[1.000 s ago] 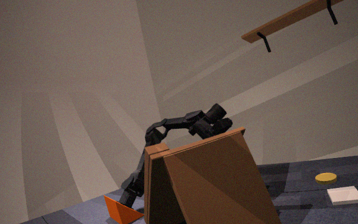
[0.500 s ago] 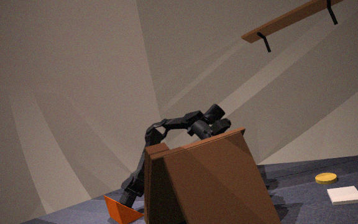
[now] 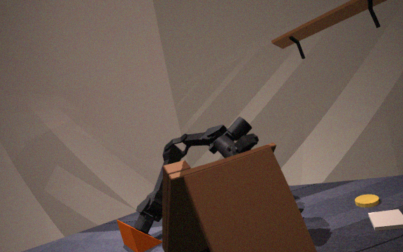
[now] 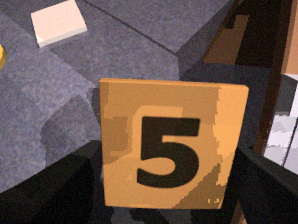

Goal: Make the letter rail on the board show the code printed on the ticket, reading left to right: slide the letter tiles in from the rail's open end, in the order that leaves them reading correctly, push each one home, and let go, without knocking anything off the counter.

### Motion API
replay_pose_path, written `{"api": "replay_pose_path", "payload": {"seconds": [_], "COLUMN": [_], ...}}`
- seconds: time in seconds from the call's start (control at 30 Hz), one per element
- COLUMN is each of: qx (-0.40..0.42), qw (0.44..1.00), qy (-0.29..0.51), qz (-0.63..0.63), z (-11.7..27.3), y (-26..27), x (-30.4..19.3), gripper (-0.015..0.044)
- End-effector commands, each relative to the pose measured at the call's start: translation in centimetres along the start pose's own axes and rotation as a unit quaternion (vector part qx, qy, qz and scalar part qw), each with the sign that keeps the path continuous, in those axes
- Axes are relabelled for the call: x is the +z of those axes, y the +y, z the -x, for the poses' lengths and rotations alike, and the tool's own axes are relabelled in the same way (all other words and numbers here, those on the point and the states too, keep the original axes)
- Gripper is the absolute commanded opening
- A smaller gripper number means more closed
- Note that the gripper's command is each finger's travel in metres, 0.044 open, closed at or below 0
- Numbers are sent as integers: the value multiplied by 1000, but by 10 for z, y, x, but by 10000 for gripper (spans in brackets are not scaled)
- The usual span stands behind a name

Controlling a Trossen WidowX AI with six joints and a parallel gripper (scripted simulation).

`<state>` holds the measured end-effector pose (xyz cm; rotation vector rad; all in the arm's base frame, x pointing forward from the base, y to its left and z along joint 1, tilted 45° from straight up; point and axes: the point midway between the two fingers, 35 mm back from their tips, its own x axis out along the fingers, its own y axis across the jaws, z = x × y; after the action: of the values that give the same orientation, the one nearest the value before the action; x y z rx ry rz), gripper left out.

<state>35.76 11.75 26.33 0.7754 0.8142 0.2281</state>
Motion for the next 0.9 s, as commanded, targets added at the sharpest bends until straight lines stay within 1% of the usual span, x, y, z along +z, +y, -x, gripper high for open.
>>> {"api": "replay_pose_path", "payload": {"seconds": [0.0,0.87], "qx": [0,-1], "qw": [1000,1000], "qy": [2,2], "qz": [1,1], "z": [-1,-1], "y": [-4,-17], "x": [-2,-2], "gripper": [0,0]}}
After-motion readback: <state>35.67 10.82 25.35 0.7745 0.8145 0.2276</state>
